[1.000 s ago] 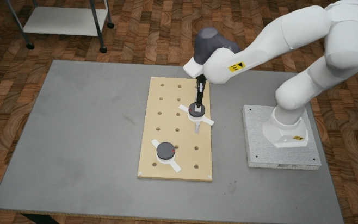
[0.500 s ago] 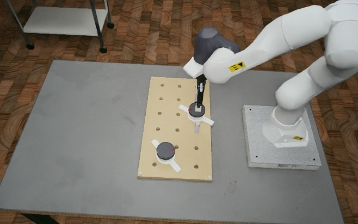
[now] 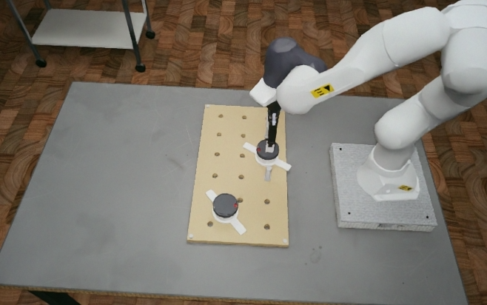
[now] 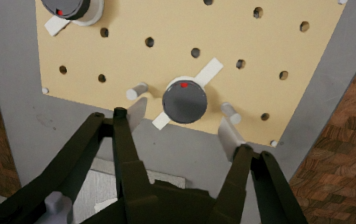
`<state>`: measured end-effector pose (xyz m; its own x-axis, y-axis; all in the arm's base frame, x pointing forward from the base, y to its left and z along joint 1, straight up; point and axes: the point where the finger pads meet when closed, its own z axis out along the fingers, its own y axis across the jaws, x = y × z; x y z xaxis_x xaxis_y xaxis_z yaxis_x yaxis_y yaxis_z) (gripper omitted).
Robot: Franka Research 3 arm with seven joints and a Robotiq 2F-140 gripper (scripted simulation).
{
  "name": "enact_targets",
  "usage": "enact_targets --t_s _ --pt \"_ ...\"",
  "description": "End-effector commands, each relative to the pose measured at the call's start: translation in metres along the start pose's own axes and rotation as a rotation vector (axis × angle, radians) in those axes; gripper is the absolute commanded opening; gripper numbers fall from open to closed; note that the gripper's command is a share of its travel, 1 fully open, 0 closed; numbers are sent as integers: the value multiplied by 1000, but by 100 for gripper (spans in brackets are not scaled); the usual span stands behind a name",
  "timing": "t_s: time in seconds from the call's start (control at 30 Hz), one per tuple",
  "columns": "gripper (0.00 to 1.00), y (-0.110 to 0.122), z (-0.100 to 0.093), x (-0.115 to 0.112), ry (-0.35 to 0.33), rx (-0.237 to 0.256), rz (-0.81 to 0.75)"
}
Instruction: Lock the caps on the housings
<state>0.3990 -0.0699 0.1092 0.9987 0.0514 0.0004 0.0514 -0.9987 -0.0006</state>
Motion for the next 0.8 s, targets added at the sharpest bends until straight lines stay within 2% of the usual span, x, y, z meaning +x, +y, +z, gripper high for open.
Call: enact_targets --t_s 0.0,0.77 --pt "78 0 2 0 0 -1 -8" --pt "78 0 21 0 0 -1 -8"
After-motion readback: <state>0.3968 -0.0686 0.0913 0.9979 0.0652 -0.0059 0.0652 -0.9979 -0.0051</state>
